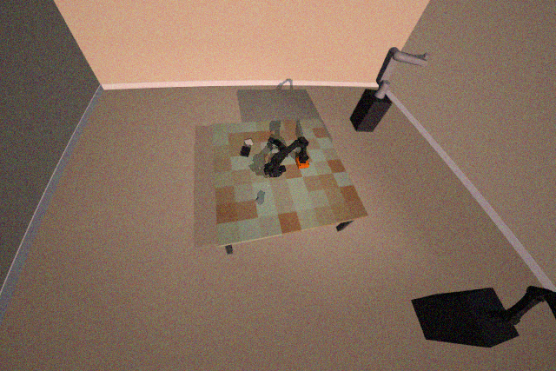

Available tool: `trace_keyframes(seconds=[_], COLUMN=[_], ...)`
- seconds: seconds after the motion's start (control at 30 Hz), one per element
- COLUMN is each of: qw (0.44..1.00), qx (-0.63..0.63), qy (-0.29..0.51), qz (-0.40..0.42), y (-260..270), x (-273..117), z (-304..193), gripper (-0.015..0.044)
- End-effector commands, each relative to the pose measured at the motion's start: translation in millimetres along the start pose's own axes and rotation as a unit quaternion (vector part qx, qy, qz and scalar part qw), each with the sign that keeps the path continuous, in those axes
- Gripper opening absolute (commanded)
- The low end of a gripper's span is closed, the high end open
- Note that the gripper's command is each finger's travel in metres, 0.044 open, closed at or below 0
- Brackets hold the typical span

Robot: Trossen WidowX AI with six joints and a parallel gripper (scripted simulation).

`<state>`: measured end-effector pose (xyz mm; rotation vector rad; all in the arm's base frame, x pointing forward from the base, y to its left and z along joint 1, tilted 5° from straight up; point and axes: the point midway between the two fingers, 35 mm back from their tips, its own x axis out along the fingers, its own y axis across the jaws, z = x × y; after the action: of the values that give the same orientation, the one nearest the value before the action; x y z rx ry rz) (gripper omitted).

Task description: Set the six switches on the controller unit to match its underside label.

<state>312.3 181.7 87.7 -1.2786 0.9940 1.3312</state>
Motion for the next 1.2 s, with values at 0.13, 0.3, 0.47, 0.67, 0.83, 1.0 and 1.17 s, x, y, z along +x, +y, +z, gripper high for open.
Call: trace_keyframes(seconds=[0.13, 0.3, 0.47, 0.67, 0.83, 1.0, 1.17], qw=[1.0, 1.0, 1.0, 1.0, 1.0, 1.0, 1.0], qx=[0.006, 0.006, 0.006, 0.006, 0.006, 0.006, 0.006], qy=[0.007, 0.007, 0.007, 0.007, 0.006, 0.006, 0.006], qz=[0.008, 0.008, 0.008, 0.008, 0.008, 0.008, 0.008], y=[2, 2, 2, 2, 3, 3, 3], x=[10, 14, 18, 22, 26, 30, 33], z=[-2, 0, 2, 3, 5, 5, 5], gripper=[0.0338, 0.0338, 0.0338, 0.0338, 0.0338, 0.0338, 0.0338])
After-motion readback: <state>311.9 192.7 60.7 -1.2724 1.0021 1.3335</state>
